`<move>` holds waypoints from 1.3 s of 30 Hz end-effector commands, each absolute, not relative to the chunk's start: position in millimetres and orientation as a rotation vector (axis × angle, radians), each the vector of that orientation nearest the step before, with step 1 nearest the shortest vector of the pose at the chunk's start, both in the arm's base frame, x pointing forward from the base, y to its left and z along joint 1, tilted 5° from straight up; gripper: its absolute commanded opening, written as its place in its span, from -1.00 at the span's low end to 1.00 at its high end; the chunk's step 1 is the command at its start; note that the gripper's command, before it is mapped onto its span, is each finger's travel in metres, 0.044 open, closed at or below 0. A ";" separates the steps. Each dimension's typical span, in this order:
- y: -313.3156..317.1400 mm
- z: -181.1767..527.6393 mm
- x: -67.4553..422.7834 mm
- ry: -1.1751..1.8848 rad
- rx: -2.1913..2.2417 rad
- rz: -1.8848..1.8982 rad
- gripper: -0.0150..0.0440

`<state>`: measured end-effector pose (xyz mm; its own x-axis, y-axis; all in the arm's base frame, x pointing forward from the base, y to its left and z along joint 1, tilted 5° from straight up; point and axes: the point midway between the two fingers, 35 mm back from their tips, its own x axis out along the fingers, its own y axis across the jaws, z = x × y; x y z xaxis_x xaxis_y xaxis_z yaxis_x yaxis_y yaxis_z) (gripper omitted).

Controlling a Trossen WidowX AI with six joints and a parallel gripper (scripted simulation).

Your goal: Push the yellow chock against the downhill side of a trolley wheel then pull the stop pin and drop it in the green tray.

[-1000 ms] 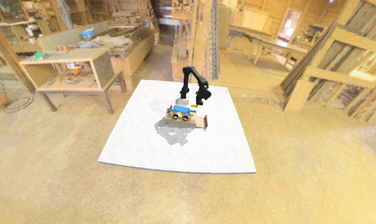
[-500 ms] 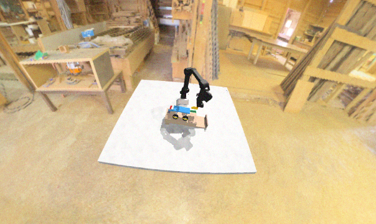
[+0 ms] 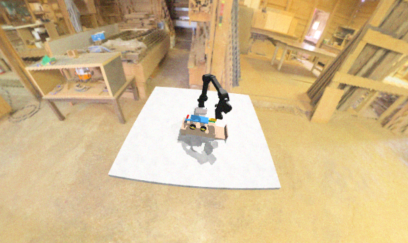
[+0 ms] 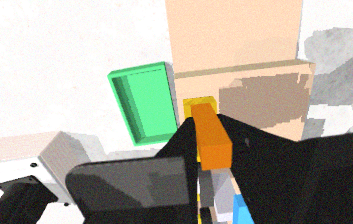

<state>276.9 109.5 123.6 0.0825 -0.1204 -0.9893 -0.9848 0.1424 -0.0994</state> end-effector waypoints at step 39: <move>89.1 82.4 277.7 1.294 -1.229 0.976 -0.49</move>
